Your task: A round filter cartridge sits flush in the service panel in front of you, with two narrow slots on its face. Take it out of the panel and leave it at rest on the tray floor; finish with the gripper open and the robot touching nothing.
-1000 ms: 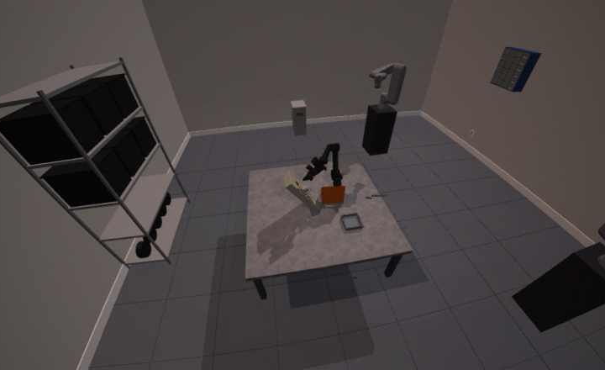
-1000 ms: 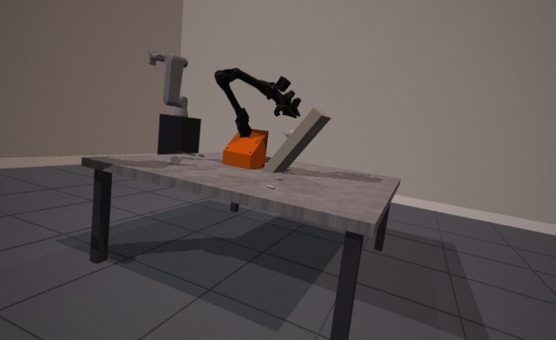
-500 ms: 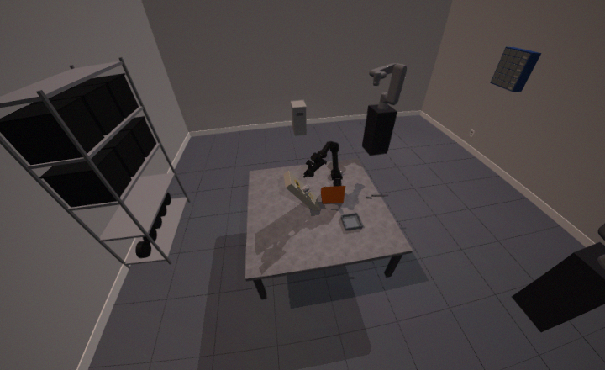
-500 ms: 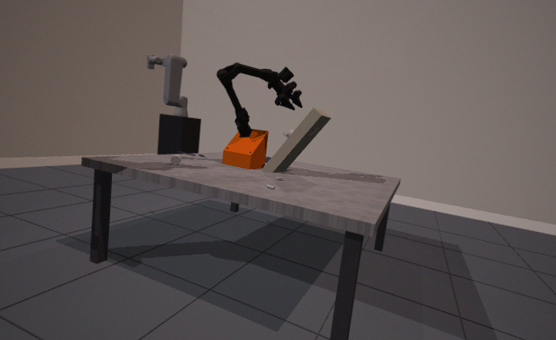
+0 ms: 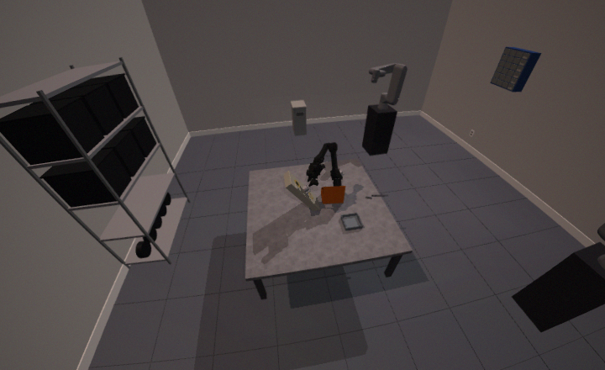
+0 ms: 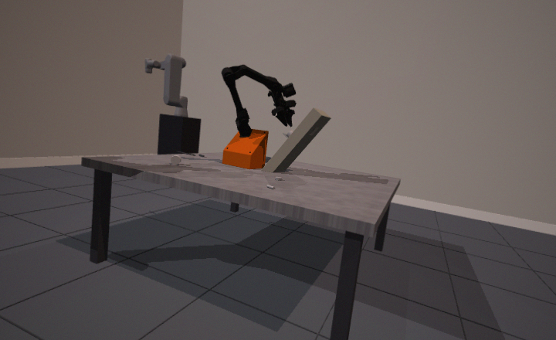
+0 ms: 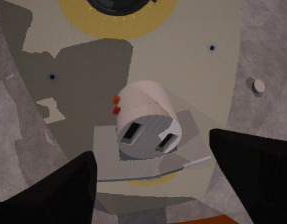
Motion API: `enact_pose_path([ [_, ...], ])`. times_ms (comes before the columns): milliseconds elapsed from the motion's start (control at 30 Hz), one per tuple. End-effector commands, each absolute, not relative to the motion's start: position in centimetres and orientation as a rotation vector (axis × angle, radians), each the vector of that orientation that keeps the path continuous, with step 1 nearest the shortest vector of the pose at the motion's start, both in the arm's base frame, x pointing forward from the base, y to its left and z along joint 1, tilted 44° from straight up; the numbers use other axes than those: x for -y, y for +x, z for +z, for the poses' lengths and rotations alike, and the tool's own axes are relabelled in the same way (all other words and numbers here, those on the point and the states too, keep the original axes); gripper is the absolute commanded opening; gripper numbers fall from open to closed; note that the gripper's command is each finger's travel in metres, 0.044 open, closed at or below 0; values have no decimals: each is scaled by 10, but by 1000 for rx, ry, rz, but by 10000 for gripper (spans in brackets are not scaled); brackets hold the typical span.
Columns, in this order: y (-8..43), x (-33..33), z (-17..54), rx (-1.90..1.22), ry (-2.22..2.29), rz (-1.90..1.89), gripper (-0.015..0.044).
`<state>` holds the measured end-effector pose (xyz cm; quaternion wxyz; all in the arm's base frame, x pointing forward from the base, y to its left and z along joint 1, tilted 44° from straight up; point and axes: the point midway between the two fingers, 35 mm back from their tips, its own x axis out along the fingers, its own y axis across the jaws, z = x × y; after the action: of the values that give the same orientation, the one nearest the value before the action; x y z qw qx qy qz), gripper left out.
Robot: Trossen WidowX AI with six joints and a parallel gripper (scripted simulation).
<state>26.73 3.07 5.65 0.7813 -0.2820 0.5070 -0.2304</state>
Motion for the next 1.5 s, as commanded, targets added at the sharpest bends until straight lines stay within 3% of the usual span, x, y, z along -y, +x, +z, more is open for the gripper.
enact_pose_path([
  [0, 267, -25, 50, -1114, -618, -495, 305],
  [933, 282, 3, 23, -1111, -620, -498, 305],
  [1033, 282, 0, 26, -1107, -617, -501, 226],
  [1300, 282, 0, 26, -1107, -617, -501, 173],
  [1467, 283, -1, 27, -1107, -617, -501, 41],
])
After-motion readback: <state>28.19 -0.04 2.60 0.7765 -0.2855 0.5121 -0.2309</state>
